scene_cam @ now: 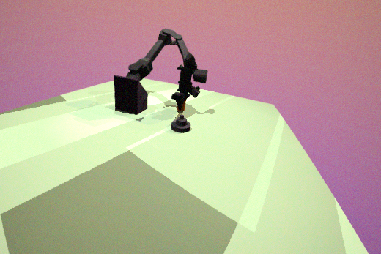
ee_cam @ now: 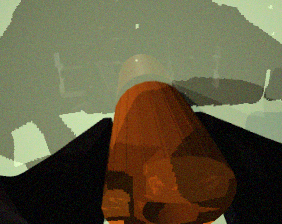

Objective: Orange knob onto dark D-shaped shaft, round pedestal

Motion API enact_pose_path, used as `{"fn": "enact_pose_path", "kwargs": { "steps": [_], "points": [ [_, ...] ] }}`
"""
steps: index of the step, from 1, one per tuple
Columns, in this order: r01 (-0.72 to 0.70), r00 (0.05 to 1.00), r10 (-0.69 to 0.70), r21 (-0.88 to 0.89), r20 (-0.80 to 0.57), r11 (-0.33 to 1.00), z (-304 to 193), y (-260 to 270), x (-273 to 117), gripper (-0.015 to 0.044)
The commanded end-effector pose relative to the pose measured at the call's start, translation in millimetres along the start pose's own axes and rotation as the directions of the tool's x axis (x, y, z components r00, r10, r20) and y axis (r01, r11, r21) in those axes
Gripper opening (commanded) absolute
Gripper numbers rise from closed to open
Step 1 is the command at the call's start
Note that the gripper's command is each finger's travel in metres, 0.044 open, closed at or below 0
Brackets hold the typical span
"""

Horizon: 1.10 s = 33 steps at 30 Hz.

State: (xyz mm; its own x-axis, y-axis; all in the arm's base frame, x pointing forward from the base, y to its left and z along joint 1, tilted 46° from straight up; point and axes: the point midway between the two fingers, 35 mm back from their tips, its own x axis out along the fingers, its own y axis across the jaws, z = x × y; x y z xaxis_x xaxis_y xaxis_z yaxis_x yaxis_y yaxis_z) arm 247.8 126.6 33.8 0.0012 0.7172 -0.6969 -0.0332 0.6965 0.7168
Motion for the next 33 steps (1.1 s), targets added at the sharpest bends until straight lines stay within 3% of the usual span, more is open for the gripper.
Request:
{"fn": "enact_pose_path", "kwargs": {
  "steps": [1,20,33],
  "points": [
    [0.015,1.000,-0.015,-0.005,0.012,1.000,7.0,-1.5,-17.7,0.0000],
    [0.002,1.000,-0.002,-0.011,0.019,1.000,1.3,0.2,-127.9,0.0000],
    [0.011,1.000,-0.011,-0.019,0.025,1.000,10.5,-20.5,-129.0,0.0000]
  ]
}}
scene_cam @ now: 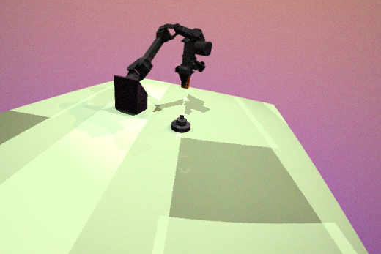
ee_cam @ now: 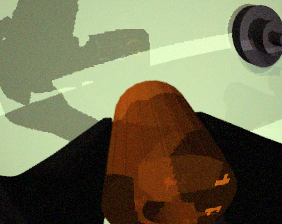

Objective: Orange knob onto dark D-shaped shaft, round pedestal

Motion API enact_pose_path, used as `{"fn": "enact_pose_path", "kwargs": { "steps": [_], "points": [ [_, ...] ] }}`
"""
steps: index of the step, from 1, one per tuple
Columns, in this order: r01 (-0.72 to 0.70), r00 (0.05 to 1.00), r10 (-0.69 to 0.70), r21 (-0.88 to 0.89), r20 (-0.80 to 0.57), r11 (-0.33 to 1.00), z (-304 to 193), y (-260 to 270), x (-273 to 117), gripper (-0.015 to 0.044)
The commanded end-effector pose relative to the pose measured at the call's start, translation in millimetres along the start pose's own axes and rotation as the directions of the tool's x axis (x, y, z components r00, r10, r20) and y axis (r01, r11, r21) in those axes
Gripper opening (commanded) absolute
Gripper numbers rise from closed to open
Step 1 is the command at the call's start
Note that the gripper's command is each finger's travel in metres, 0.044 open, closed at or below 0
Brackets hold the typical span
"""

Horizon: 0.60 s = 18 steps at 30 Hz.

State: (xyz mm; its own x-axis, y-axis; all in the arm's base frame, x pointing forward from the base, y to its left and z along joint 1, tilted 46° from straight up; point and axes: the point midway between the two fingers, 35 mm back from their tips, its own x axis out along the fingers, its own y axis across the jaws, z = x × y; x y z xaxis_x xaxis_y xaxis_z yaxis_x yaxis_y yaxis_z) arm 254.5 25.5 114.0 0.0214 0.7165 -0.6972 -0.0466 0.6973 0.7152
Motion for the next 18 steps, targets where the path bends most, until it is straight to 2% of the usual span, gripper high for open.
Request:
{"fn": "enact_pose_path", "kwargs": {
  "steps": [1,18],
  "points": [
    [0.009,1.000,-0.009,-0.005,0.004,1.000,5.5,-10.0,0.0,0.0000],
    [0.010,1.000,-0.010,-0.004,0.004,1.000,26.6,-56.6,11.5,0.0000]
  ]
}}
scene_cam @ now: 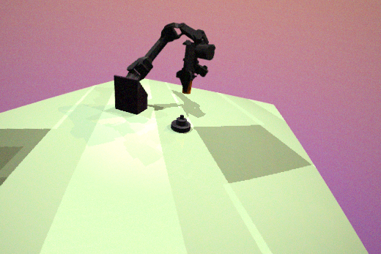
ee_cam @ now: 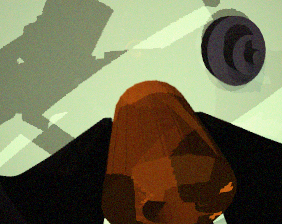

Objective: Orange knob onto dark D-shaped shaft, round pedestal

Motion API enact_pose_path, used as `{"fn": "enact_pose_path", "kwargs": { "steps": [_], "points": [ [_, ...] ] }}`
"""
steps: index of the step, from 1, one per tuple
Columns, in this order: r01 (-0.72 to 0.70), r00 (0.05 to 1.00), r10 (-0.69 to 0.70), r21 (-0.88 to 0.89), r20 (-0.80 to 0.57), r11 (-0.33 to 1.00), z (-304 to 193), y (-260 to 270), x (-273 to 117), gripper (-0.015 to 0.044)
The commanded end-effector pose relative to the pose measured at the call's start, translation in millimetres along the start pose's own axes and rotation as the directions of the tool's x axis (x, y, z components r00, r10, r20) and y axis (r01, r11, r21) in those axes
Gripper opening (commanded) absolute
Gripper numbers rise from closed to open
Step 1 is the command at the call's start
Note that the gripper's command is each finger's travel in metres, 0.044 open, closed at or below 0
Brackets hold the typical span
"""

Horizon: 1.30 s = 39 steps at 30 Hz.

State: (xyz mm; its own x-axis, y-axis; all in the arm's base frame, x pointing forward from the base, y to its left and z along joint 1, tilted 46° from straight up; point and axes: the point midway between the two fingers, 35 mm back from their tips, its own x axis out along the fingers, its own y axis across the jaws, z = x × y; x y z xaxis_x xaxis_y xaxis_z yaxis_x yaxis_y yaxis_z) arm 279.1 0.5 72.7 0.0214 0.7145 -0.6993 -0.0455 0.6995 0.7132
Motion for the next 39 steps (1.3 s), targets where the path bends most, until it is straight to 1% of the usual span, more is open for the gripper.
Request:
{"fn": "enact_pose_path", "kwargs": {
  "steps": [1,35,39],
  "points": [
    [0.007,1.000,-0.007,-0.005,0.004,1.000,5.4,-11.3,0.9,0.0000],
    [0.002,1.000,-0.002,-0.004,0.004,1.000,21.7,-110.2,36.5,0.0000],
    [0.001,1.000,-0.001,-0.004,0.004,1.000,21.9,-114.5,39.1,0.0000]
  ]
}}
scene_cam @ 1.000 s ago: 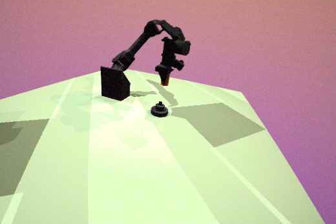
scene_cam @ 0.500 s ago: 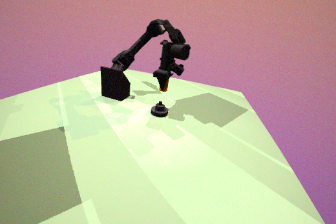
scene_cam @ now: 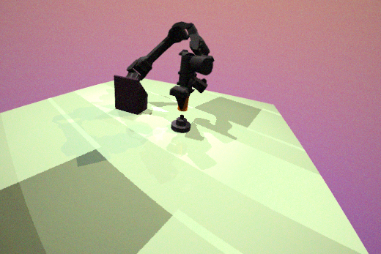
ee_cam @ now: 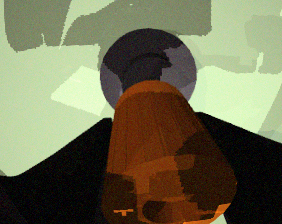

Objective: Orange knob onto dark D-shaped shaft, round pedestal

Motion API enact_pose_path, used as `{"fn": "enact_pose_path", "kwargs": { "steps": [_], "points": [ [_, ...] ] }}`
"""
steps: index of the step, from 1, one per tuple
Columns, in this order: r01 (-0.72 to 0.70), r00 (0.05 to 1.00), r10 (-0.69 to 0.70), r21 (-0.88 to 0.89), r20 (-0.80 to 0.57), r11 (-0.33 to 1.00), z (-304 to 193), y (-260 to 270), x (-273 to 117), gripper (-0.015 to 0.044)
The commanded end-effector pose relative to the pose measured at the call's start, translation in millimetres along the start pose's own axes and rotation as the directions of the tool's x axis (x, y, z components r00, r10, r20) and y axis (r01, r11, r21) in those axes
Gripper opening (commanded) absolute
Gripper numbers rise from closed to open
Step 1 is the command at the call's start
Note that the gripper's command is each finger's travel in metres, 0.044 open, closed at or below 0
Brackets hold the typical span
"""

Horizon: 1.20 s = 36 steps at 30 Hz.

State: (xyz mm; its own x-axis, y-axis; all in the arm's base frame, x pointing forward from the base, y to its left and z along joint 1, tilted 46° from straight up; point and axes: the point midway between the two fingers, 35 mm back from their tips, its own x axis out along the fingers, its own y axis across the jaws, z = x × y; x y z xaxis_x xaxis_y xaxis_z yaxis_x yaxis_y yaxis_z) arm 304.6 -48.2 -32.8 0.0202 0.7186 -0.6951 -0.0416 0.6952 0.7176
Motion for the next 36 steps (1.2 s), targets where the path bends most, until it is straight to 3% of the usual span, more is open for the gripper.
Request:
{"fn": "enact_pose_path", "kwargs": {
  "steps": [1,9,36],
  "points": [
    [0.007,1.000,-0.007,-0.008,0.005,1.000,2.3,-4.0,0.9,0.0000],
    [0.006,1.000,-0.006,-0.008,0.005,1.000,2.4,-3.9,24.6,0.0000],
    [0.006,1.000,-0.006,-0.016,0.005,1.000,1.8,-2.3,25.2,0.0000]
  ]
}}
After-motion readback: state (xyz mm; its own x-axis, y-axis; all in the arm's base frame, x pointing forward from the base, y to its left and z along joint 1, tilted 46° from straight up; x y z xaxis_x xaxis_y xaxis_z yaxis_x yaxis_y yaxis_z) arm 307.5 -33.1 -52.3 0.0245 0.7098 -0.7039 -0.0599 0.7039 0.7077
